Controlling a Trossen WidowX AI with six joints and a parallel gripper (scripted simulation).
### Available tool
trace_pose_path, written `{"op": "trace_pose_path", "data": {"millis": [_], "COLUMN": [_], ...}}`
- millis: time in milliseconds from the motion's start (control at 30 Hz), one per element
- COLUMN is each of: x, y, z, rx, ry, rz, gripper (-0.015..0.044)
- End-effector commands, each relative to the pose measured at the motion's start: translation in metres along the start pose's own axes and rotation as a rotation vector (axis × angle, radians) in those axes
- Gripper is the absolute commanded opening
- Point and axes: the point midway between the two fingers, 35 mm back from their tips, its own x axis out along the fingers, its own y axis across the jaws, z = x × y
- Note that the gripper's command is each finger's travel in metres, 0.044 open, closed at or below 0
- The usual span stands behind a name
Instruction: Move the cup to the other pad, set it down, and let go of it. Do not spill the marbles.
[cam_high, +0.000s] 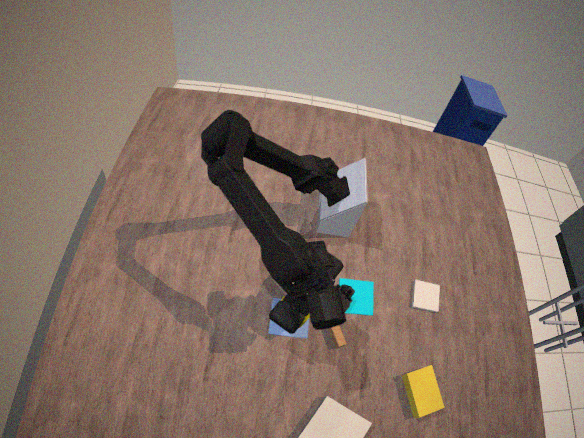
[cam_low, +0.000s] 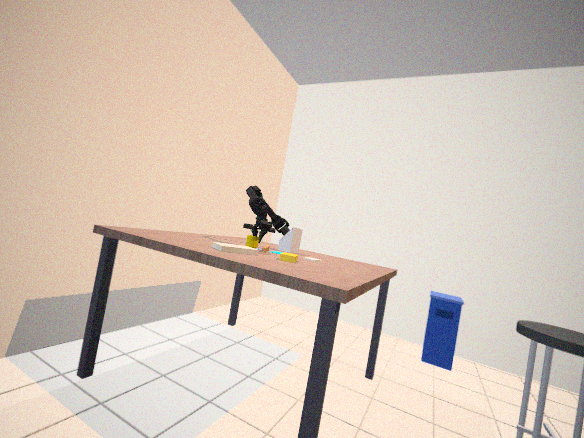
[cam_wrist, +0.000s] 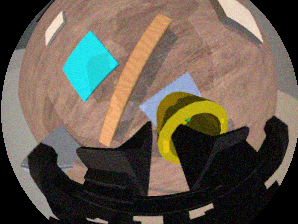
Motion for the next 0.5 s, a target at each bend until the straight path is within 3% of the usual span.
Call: {"op": "trace_pose_path", "data": {"millis": [0, 333, 467], "x": [-0.0002, -0.0002, -0.0054], "y": [-0.0001, -0.0001, -0.0003], "z": [0.0, 0.0, 0.0006], "rx": [0.001, 0.001, 0.0], "ry": [0.0, 0.0, -0.001], "rz": [0.0, 0.0, 0.0], "gripper": [0.0073, 0.0, 0.0]}}
